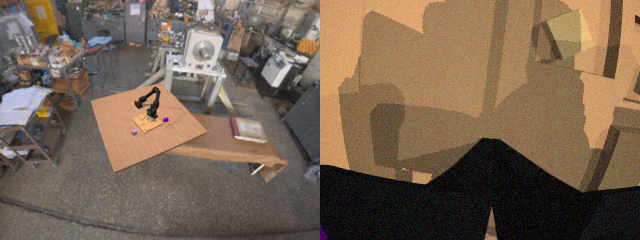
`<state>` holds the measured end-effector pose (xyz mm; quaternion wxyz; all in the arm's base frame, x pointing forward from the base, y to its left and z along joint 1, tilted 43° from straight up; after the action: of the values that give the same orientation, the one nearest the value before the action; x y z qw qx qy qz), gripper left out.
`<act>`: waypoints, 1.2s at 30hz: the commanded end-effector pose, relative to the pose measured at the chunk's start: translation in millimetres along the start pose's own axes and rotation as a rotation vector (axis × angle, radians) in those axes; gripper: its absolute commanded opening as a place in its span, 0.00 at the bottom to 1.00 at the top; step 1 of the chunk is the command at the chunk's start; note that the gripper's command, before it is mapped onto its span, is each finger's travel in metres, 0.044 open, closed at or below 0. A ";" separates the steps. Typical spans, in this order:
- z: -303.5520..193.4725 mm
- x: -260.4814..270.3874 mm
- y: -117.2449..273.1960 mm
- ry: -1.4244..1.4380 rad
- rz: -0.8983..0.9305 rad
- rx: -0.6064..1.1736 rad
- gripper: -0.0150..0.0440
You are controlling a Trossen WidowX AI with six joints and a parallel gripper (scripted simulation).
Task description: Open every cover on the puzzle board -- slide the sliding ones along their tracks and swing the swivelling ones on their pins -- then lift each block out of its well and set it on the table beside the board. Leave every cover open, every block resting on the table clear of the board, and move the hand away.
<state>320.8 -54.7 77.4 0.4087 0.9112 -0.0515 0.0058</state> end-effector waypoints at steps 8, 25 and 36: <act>-4.6 13.6 -1.1 -0.001 0.005 0.005 0.25; -7.4 32.0 -1.0 0.000 0.006 0.005 0.25; -7.6 42.8 -0.9 0.001 0.007 0.005 0.25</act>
<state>359.5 -51.8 84.6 0.4091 0.9109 -0.0532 0.0097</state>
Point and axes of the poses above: the point midway between the two fingers, 35 mm back from their tips, its own y axis back along the fingers, its own x axis across the jaws, z = x × y, the point moved 5 cm from there along y, back along the fingers, and after that the axes turned 2 degrees about -y, right-handed, at the moved point
